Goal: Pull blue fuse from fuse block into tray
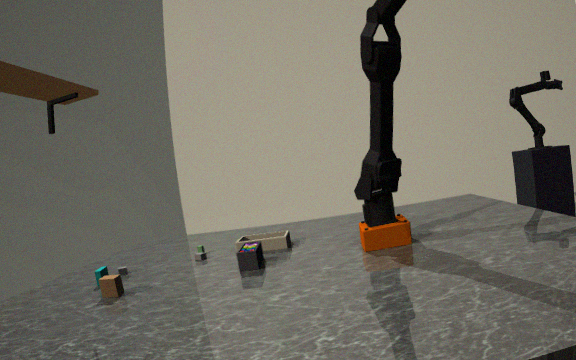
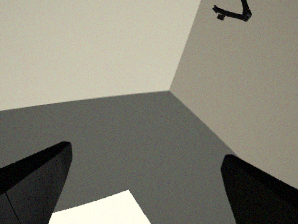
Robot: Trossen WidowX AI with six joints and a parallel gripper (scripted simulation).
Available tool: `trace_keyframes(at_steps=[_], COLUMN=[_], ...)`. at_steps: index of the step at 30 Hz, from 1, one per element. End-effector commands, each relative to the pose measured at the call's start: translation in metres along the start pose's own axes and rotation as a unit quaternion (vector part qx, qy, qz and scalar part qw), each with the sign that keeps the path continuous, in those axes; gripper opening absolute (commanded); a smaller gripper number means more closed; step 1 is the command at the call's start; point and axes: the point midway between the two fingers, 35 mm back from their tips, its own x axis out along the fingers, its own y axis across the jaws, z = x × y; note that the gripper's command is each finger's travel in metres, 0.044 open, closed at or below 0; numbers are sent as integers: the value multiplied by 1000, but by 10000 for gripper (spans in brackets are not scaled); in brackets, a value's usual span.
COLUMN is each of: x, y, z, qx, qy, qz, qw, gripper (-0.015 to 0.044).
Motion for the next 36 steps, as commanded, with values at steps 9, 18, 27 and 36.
trace_keyframes(at_steps=[9,18,27,36], x=[-56,-146,-276,-396], y=[49,102,129,108], z=[-15,-18,-6,8], qx=[175,338,462,497], qy=[80,200,362,522], qz=[103,233,347,403], qw=[976,890,732,564], gripper=[164,64,64,64])
